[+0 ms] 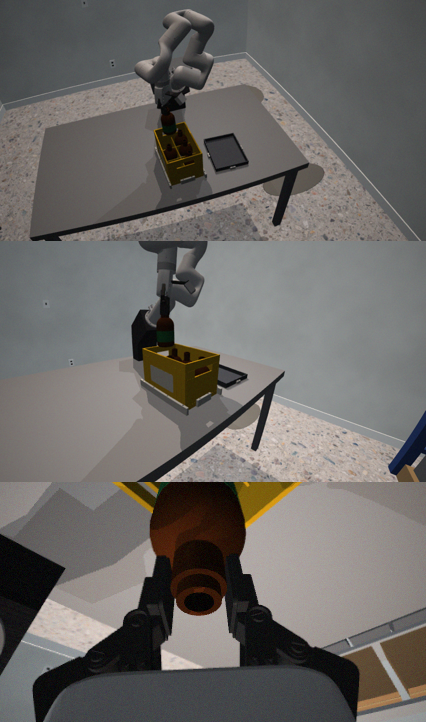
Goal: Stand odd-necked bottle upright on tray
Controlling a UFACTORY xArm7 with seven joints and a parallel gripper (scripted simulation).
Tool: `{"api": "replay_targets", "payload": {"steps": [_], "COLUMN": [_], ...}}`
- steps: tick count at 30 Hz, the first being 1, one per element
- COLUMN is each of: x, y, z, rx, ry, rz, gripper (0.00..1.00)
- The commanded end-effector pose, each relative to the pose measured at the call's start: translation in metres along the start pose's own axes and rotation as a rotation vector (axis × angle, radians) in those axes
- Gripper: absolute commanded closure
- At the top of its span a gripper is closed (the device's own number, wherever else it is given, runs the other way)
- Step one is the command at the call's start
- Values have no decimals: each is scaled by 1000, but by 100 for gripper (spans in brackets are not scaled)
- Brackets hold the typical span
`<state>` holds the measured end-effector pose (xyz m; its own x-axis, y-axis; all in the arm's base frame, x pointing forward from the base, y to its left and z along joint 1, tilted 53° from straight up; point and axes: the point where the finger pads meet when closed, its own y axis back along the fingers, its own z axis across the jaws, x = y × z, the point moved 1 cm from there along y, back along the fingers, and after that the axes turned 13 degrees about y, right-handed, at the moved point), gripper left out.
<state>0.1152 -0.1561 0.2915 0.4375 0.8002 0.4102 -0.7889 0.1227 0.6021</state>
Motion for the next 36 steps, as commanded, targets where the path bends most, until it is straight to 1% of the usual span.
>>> {"api": "replay_targets", "payload": {"steps": [1,26,36], "x": [5,38,58], "y": [1,1,1], "z": [0,-8,-12], "rx": [-2,-2,-2], "ry": [0,0,0], "rz": [-1,-1,-1], "gripper": [100,100,100]}}
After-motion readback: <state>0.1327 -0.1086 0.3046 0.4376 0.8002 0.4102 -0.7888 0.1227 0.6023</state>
